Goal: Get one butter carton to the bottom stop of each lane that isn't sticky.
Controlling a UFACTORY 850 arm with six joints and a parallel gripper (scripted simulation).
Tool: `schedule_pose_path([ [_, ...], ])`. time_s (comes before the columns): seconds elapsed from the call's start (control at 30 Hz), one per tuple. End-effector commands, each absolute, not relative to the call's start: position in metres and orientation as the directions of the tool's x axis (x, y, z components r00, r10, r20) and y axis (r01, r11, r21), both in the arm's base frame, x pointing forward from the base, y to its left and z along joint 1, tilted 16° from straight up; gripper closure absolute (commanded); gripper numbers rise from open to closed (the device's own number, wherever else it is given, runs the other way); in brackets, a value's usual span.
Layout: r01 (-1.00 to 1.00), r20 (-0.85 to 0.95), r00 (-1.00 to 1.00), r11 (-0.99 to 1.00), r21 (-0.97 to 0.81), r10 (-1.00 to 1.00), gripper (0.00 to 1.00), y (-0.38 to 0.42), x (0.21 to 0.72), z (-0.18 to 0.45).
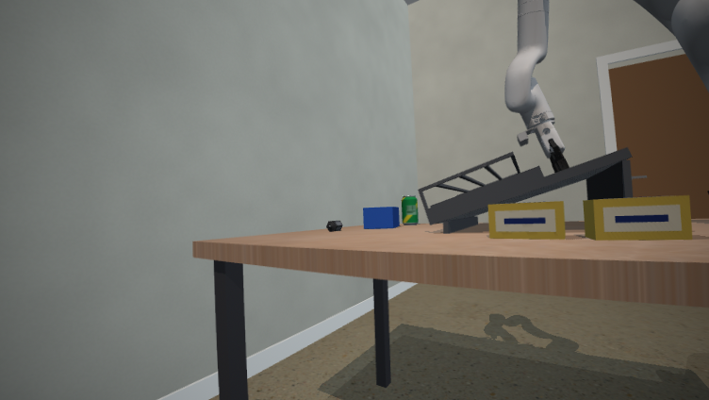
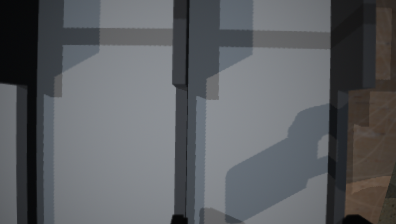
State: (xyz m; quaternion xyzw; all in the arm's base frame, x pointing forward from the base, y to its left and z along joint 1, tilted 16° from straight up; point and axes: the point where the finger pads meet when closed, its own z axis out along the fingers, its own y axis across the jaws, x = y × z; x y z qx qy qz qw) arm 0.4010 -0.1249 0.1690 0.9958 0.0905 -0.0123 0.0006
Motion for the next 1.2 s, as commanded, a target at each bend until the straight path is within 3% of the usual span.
schedule_pose_path([
  [0.0,0.180,-0.023,0.983,-0.984,0.000,0.180,0.13,-0.1251,0.4016,0.1695],
  [1.17,0.180,-0.023,0.983,-0.984,0.000,0.180,0.10,-0.1251,0.4016,0.1695],
])
